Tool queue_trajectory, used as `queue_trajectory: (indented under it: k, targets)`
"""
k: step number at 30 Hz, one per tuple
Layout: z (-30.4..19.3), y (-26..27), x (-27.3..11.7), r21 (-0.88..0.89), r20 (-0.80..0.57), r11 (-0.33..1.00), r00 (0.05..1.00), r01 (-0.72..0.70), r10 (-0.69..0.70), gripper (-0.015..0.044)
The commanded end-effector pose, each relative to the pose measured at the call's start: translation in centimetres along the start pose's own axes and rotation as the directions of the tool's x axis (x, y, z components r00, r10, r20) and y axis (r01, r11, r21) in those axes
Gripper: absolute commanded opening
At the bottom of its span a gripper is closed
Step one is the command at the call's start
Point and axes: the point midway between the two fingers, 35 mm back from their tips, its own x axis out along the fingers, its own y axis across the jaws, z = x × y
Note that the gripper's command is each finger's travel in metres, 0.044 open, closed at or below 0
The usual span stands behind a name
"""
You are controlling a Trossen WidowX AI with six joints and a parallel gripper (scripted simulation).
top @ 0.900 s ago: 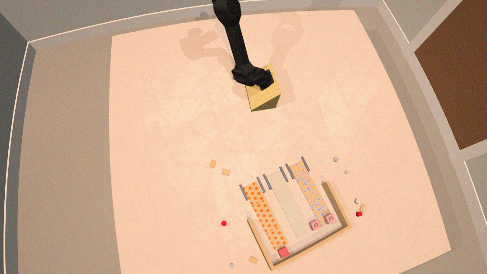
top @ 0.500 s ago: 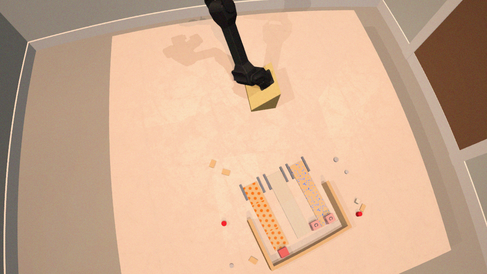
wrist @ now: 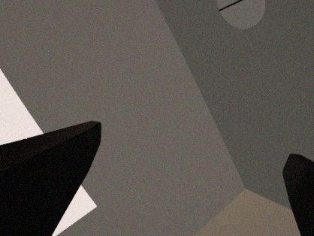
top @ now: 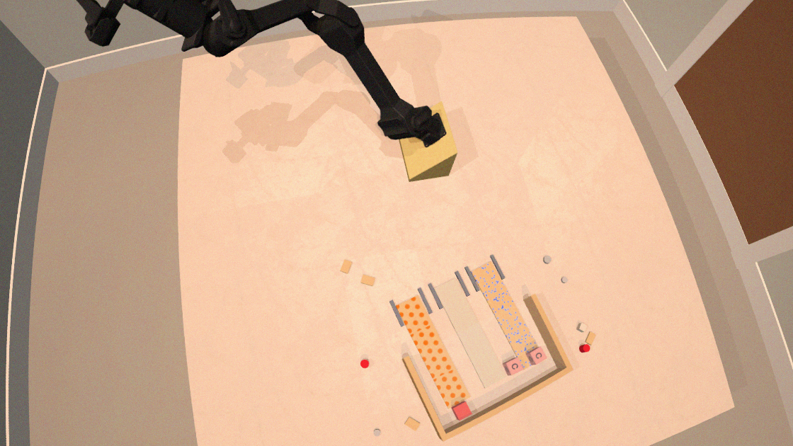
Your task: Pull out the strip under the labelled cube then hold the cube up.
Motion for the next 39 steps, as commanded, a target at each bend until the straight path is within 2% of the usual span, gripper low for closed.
queue_trajectory:
  k: [1,6,11,16,21,26,31,34,39]
  targets:
    - [-3.3,-6.4,-1.8,0.003,-0.023,0.983,0.983,0.182,-0.182,0.0400]
    - [-8.5,-12.6,-5.2,-0.017,-0.095,0.923,0.919,0.384,-0.384,0.0400]
    - [-14.4,-16.9,-9.4,-0.075,-0.203,0.837,0.814,0.541,-0.544,0.0400]
    - [-20.5,-19.6,-14.6,-0.180,-0.317,0.745,0.679,0.643,-0.662,0.0400]
    - [-26.9,-20.7,-21.0,-0.327,-0.436,0.658,0.510,0.678,-0.742,0.0400]
    - [-32.5,-19.9,-28.0,-0.483,-0.541,0.601,0.322,0.637,-0.777,0.0400]
    - [-36.8,-17.7,-35.2,-0.625,-0.617,0.582,0.129,0.520,-0.777,0.0400]
    - [-38.6,-15.8,-39.7,-0.696,-0.640,0.588,0.015,0.412,-0.768,0.0400]
    - [-40.3,-12.2,-47.5,-0.772,-0.636,0.618,-0.168,0.151,-0.753,0.0400]
